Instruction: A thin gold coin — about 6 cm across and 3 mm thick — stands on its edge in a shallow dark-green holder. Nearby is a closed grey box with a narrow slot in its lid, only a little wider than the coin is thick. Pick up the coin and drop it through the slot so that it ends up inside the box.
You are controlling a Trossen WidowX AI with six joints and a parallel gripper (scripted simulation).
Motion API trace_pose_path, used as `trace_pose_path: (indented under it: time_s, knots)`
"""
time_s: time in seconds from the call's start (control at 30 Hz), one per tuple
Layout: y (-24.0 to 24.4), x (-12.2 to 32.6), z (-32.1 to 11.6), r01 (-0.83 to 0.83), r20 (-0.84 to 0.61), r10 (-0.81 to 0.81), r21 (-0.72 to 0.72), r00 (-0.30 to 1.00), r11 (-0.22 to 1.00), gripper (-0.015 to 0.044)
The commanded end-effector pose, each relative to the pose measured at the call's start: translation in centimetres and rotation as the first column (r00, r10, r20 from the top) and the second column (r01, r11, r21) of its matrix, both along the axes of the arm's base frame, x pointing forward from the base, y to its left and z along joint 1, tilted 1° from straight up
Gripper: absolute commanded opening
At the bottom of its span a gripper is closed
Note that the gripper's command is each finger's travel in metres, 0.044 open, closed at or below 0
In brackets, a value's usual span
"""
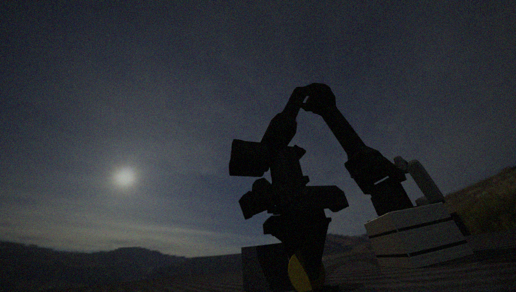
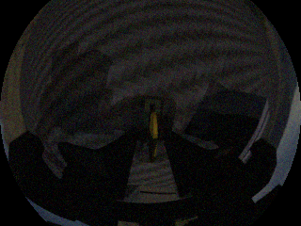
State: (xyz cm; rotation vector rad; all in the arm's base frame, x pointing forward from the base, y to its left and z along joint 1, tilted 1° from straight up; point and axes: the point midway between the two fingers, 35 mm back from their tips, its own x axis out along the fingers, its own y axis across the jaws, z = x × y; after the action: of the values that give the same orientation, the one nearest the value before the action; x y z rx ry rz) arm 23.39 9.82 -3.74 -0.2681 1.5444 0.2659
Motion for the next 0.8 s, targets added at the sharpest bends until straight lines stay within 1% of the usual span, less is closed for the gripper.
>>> trace_pose_path:
  time_s: [0.0, 0.13, 0.33, 0.63, 0.77]
  knots:
    - [-0.12, -0.12, -0.59, -0.005, 0.0, 0.005, -0.004, 1.0, 1.0, 0.0161]
    - [-0.14, -0.16, -0.96, -0.005, 0.0, 0.005, -0.004, 1.0, 1.0, 0.0161]
    - [-0.14, -0.16, -0.96, -0.005, 0.0, 0.005, -0.004, 1.0, 1.0, 0.0003]
    - [-0.14, -0.16, -0.92, -0.005, 0.0, 0.005, -0.004, 1.0, 1.0, 0.0]
    - [-0.07, -0.01, -0.16, -0.005, 0.0, 0.005, -0.004, 1.0, 1.0, 0.0]
